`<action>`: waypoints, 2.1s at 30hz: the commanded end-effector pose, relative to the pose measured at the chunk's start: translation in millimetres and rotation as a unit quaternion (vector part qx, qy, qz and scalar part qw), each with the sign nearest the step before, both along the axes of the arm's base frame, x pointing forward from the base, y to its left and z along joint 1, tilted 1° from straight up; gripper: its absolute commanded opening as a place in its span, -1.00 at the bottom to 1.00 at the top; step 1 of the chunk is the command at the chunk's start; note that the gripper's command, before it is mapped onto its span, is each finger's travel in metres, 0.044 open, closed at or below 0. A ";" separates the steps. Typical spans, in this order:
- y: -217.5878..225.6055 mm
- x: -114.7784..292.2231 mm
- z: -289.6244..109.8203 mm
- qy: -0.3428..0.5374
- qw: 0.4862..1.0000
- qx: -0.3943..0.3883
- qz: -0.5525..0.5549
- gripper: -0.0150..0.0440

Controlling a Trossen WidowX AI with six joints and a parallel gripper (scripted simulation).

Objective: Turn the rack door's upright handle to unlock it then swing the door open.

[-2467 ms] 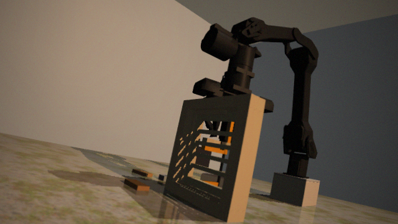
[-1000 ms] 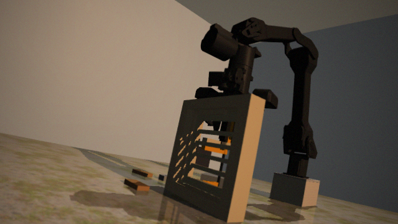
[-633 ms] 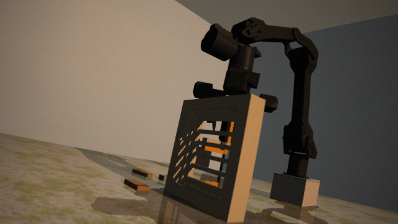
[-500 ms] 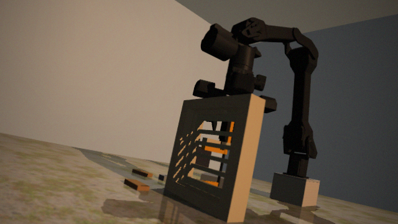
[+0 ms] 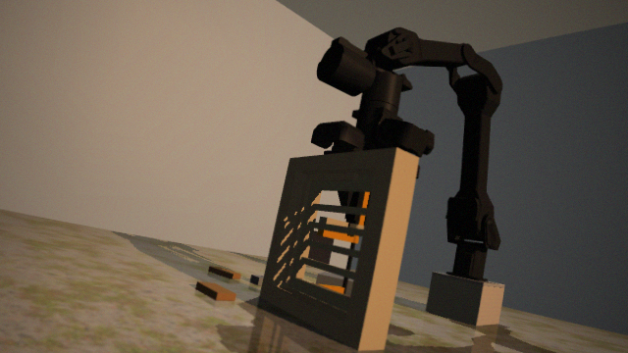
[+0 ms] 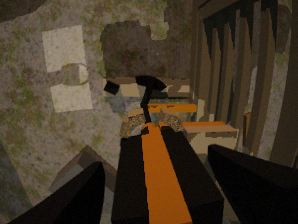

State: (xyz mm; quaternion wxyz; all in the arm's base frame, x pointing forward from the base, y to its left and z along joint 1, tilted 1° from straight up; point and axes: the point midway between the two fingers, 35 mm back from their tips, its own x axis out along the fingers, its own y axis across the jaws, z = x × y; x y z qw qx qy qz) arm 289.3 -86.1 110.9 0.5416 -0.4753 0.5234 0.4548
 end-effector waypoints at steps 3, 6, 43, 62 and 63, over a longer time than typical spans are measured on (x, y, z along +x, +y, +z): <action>0.5 -0.1 -0.7 0.001 1.000 0.001 0.015 0.33; 0.5 -0.1 -0.7 0.001 1.000 0.001 0.015 0.06; 10.8 -10.0 -1.2 0.001 0.987 0.008 -0.160 -0.41; 34.4 -26.8 -2.0 0.002 0.948 0.015 -0.319 -0.41; 35.9 -27.7 -2.0 0.002 0.945 0.015 -0.327 -0.41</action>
